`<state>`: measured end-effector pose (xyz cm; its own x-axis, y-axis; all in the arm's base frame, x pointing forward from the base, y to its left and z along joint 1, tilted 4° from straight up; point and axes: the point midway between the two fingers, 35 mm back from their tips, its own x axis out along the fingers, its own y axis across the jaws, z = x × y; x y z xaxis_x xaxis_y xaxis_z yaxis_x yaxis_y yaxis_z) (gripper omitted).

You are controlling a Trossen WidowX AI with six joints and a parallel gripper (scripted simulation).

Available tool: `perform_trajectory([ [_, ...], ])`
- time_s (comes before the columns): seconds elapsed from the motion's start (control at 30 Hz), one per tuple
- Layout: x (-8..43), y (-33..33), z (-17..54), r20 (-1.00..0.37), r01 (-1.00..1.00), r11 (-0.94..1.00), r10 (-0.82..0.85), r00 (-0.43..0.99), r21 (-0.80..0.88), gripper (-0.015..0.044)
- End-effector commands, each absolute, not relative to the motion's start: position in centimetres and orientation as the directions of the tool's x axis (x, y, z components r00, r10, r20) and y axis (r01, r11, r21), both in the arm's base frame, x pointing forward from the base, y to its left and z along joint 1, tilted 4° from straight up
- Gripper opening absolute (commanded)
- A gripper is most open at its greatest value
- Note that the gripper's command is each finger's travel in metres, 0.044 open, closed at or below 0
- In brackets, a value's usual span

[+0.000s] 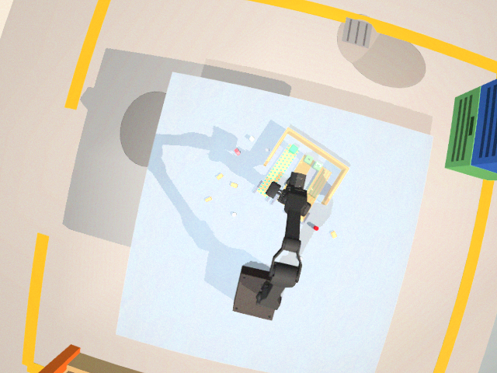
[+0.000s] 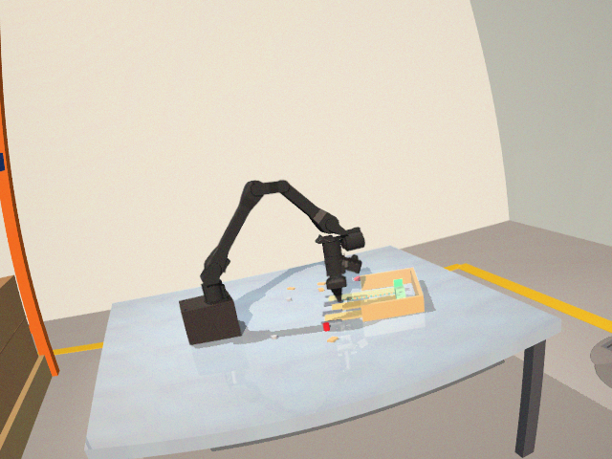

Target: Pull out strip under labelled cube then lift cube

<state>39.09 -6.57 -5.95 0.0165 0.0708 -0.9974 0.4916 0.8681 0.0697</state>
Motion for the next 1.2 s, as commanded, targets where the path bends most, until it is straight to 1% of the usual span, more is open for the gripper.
perform_trajectory([
  [0.0,38.97,-6.55,-6.84,-0.998,0.495,0.867,0.068,0.011,0.064,0.0000],
  [1.17,39.01,-6.48,-7.83,-0.998,0.495,0.867,0.068,0.011,0.064,0.0000],
])
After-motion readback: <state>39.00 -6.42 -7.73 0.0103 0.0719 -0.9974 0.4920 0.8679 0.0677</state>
